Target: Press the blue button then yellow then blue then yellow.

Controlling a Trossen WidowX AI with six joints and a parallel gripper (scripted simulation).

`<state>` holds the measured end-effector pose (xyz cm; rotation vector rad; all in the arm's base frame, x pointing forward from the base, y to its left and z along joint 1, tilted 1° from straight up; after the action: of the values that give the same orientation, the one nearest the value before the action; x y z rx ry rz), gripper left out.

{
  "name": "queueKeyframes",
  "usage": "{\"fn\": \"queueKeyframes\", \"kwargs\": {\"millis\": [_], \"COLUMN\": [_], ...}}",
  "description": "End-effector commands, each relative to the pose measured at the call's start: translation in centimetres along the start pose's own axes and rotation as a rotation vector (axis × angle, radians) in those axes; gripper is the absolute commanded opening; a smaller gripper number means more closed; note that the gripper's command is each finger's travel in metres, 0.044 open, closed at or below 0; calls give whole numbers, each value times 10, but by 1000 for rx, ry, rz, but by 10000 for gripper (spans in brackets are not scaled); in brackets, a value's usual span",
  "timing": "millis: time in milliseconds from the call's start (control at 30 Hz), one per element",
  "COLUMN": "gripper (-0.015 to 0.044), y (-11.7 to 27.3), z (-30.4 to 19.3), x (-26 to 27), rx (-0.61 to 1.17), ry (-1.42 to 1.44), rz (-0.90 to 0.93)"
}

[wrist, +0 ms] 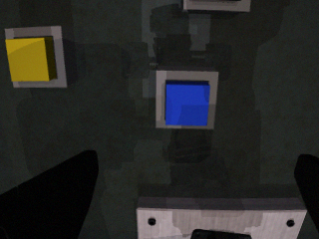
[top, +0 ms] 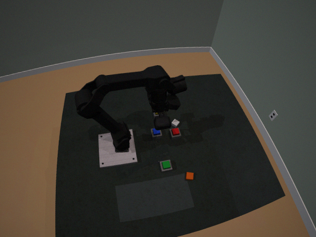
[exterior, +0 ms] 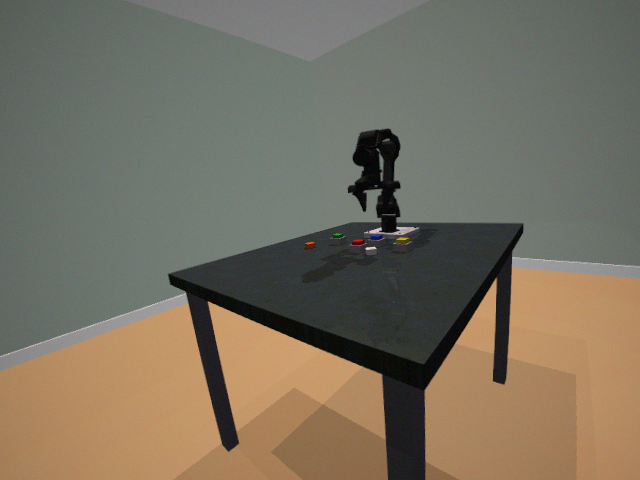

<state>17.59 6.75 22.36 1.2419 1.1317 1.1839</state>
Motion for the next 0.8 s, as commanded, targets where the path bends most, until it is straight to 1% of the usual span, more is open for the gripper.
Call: {"fn": "queueKeyframes", "kwargs": {"millis": [0,67,167,233,467,500,767], "gripper": [400,348,269,216,33,20,20], "y": [-3,-11,-46,-62,-64,-64,-64], "z": [-1,-1,-1,-3,-3,-3,-3], "x": [-2,-2,-2,-2,-3,-3,-3], "rx": [27,27,27,27,27,27,27], "ry": [0,0,0,0,0,0,0], "rz": [-6,-6,-6,-6,-6,-6,-6]}}
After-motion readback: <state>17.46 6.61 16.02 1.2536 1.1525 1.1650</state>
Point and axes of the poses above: the point midway between the two fingers, 35 mm back from their tips, its own y axis back along the fingers, its own x axis across the jaws, z = x × y, the point moved 8 cm from there along y, back along the fingers, and after that the axes turned 12 degrees about -y, right-handed, at the moved point
